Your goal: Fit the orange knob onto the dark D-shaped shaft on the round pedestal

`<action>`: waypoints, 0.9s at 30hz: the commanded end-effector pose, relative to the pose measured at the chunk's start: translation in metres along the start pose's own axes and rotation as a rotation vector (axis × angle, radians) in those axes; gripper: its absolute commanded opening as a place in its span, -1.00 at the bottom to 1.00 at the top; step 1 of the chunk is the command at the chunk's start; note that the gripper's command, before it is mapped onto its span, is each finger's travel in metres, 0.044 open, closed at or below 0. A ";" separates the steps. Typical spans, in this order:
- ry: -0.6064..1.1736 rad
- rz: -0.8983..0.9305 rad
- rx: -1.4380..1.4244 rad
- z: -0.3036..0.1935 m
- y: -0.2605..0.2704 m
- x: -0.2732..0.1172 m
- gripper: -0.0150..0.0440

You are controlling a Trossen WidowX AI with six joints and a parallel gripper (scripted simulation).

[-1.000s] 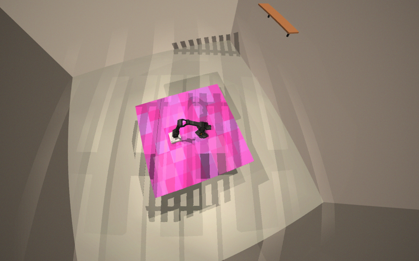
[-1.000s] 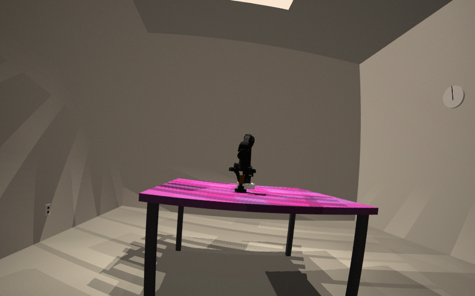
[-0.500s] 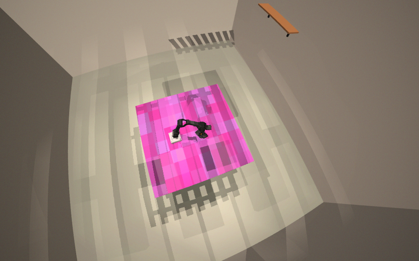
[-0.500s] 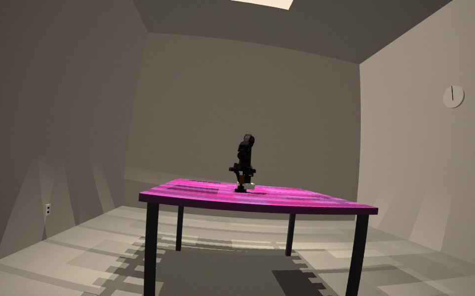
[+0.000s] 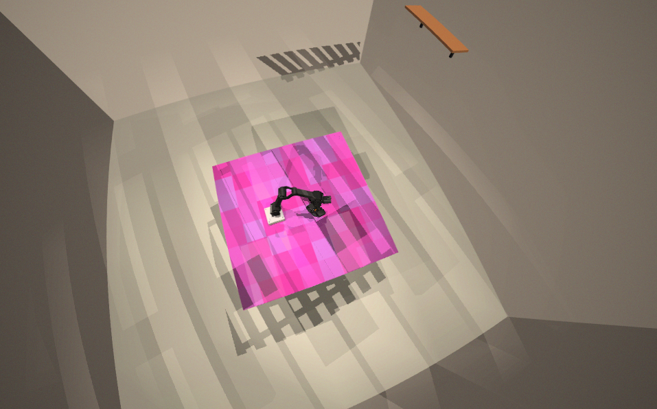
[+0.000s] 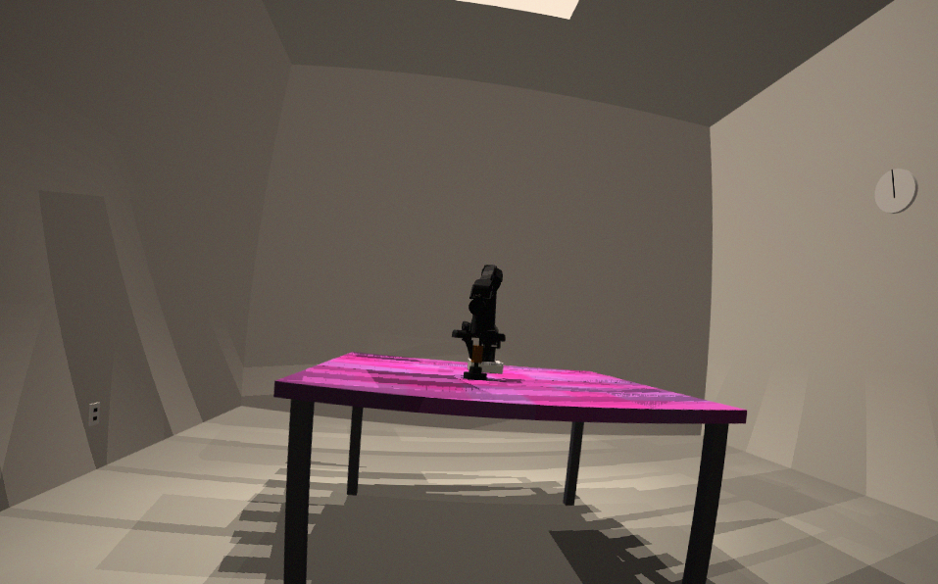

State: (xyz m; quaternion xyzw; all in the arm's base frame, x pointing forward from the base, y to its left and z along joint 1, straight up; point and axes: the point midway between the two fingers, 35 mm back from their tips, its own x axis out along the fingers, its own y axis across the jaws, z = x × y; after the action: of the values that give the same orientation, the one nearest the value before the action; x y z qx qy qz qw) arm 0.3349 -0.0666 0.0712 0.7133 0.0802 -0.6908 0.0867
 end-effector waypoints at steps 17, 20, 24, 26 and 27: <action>0.004 0.002 0.058 0.002 -0.001 0.000 -0.49; 0.004 0.002 0.058 0.002 -0.001 -0.001 -0.49; 0.004 0.002 0.058 0.002 -0.001 0.000 -0.49; 0.004 0.002 0.058 0.002 -0.001 0.000 -0.49; 0.004 0.002 0.058 0.002 -0.001 0.000 -0.49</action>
State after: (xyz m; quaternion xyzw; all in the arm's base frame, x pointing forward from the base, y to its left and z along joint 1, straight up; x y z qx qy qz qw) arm 0.3326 -0.0661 0.0715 0.7164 0.0620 -0.6915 0.0686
